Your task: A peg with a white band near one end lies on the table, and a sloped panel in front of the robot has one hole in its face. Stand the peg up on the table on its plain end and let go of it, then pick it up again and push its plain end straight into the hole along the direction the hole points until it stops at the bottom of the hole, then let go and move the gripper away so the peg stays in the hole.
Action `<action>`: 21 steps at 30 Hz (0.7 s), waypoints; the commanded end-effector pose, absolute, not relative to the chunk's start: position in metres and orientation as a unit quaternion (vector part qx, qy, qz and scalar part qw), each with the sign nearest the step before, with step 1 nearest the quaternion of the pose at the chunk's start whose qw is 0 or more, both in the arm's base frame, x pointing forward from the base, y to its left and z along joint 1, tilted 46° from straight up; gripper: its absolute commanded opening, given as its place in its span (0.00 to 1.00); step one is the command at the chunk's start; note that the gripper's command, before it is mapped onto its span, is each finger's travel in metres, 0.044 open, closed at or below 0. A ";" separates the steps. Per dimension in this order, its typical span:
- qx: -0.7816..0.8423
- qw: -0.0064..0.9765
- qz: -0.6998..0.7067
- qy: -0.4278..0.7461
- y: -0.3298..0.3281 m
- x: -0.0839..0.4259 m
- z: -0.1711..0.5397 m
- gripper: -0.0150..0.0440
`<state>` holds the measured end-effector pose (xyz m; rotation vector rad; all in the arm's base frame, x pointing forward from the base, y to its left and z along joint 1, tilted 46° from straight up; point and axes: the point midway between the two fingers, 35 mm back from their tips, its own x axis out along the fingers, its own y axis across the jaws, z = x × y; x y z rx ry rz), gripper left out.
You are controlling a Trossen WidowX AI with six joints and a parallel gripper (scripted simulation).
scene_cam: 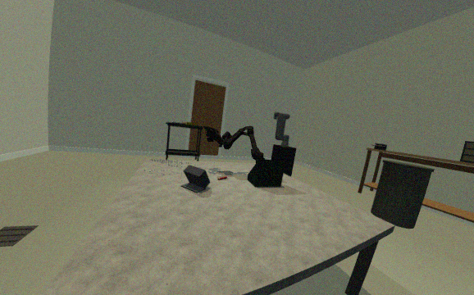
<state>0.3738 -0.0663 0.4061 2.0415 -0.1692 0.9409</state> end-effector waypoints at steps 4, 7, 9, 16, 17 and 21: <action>0.820 0.438 0.360 -0.076 -0.068 0.381 0.401 1.00; 0.822 0.450 0.339 -0.085 -0.070 0.389 0.395 1.00; 0.823 0.459 0.324 -0.090 -0.072 0.395 0.390 1.00; 0.822 0.490 0.269 -0.104 -0.076 0.413 0.372 1.00; 0.822 0.495 0.261 -0.106 -0.076 0.416 0.369 1.00; 0.819 0.515 0.228 -0.110 -0.078 0.426 0.357 1.00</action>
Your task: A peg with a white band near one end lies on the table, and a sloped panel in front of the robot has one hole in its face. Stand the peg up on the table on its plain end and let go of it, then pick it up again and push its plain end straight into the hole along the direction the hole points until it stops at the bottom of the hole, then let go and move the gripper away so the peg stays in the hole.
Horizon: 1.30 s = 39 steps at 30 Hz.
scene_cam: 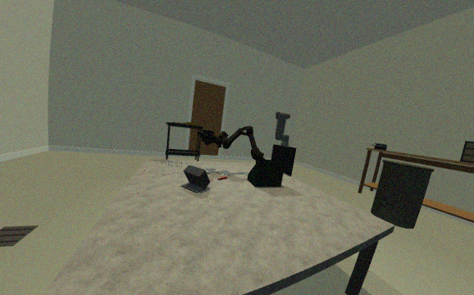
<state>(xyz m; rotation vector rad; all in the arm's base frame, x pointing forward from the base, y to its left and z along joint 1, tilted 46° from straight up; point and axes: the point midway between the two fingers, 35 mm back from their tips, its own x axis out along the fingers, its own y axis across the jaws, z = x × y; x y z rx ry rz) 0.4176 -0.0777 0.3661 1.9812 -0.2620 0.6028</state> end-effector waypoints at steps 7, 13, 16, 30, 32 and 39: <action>0.808 0.553 0.168 -0.111 -0.079 0.441 0.335 1.00; 0.794 0.587 0.116 -0.105 -0.080 0.452 0.314 1.00; 0.785 0.604 0.090 -0.100 -0.080 0.457 0.304 1.00; 0.724 0.687 -0.027 -0.057 -0.077 0.472 0.251 1.00; 0.712 0.699 -0.043 -0.049 -0.076 0.473 0.244 1.00; 0.668 0.738 -0.097 -0.014 -0.073 0.475 0.217 1.00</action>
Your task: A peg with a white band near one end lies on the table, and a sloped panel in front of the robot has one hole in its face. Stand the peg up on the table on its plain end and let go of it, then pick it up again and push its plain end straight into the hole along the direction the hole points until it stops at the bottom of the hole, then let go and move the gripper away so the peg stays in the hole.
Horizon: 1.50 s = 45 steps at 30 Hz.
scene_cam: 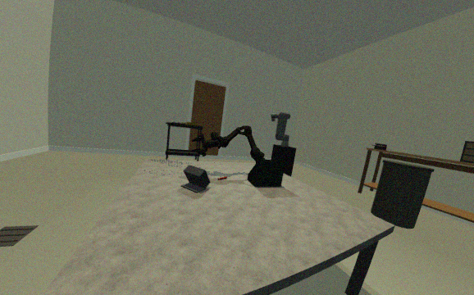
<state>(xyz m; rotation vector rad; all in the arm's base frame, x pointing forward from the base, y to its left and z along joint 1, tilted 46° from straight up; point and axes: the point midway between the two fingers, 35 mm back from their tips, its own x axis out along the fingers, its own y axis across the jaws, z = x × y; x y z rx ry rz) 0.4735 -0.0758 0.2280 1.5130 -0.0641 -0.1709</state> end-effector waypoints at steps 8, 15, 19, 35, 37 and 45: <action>0.606 0.780 -0.152 0.035 -0.069 0.474 0.186 1.00; 0.544 0.812 -0.193 0.084 -0.065 0.469 0.161 1.00; 0.506 0.828 -0.214 0.114 -0.063 0.465 0.147 1.00; 0.330 0.870 -0.273 0.245 -0.055 0.440 0.097 1.00; 0.306 0.872 -0.277 0.263 -0.054 0.436 0.091 1.00; 0.206 0.875 -0.287 0.332 -0.052 0.419 0.072 1.00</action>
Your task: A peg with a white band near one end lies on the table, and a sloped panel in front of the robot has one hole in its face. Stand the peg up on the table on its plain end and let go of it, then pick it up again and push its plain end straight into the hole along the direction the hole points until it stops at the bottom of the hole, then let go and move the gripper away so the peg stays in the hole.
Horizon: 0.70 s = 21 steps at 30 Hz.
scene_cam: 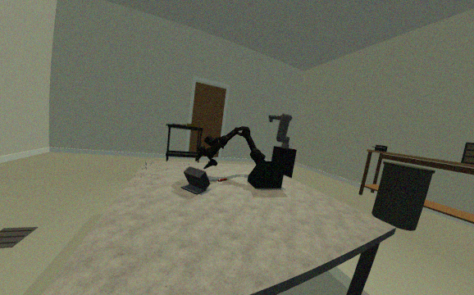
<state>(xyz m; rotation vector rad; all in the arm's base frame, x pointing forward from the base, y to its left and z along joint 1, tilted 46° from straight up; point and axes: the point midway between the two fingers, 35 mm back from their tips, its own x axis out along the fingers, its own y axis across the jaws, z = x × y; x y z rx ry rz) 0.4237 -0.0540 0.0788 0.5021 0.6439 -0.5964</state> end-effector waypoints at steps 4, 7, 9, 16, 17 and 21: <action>0.154 0.871 -0.287 0.367 -0.051 0.409 0.063 1.00; 0.115 0.866 -0.286 0.393 -0.050 0.402 0.058 1.00; 0.088 0.862 -0.284 0.410 -0.050 0.397 0.054 1.00; -0.005 0.841 -0.272 0.468 -0.049 0.379 0.044 1.00; -0.018 0.837 -0.270 0.476 -0.049 0.377 0.043 1.00; -0.072 0.819 -0.258 0.508 -0.049 0.366 0.039 1.00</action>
